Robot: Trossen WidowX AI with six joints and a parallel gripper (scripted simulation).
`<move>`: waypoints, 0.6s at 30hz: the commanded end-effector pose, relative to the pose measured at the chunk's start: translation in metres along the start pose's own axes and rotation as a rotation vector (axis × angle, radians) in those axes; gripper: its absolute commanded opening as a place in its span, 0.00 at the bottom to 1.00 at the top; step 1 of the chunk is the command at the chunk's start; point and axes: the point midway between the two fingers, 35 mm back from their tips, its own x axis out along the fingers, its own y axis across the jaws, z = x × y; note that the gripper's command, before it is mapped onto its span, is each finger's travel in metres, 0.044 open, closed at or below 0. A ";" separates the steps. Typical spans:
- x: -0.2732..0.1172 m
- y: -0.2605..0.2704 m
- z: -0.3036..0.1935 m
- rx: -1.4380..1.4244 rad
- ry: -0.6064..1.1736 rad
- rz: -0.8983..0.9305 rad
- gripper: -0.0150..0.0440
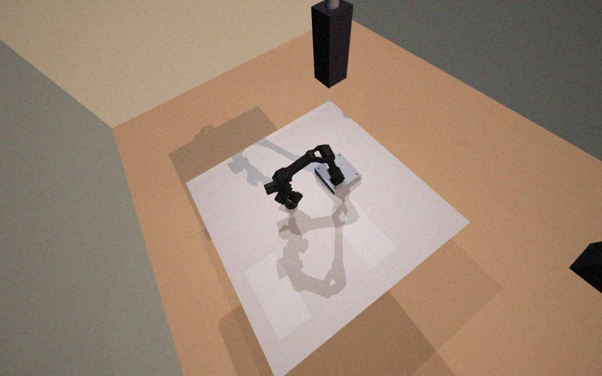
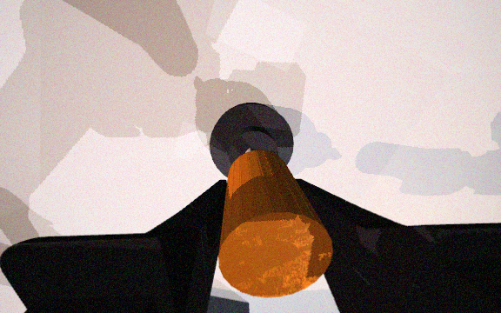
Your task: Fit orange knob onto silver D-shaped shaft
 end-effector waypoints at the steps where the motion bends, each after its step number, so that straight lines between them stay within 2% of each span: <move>1: 0.000 0.001 0.001 -0.106 0.000 -0.002 0.25; 18: 0.000 -0.002 -0.001 -0.538 0.001 -0.002 0.25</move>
